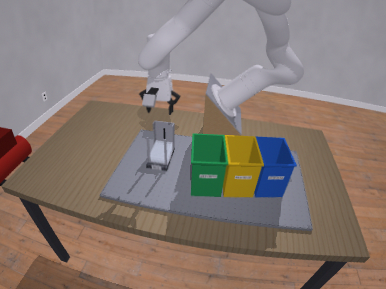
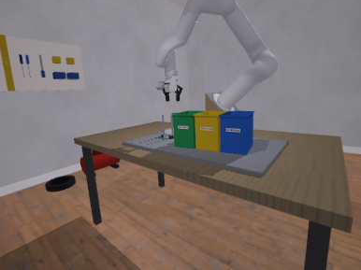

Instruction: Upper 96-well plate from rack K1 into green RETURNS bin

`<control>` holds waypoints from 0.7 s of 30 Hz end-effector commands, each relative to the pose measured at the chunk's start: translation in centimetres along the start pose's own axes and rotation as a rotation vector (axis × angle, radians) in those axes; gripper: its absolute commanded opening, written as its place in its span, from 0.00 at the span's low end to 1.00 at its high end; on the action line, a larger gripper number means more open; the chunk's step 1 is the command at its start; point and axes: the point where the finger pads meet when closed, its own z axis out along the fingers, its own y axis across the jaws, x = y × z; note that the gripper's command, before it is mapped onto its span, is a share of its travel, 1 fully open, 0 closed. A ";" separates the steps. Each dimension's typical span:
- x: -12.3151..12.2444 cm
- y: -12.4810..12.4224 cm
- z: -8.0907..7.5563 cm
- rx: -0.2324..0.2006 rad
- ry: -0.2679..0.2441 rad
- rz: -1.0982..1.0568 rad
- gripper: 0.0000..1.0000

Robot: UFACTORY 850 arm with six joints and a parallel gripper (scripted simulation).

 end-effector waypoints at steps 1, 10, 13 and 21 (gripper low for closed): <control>0.1 0.1 0.3 -0.002 0.002 -0.001 1.00; 0.1 0.1 1.8 -0.002 0.002 -0.001 1.00; 0.1 0.1 2.3 -0.002 0.002 -0.001 1.00; 0.1 0.1 3.3 -0.002 0.002 -0.001 1.00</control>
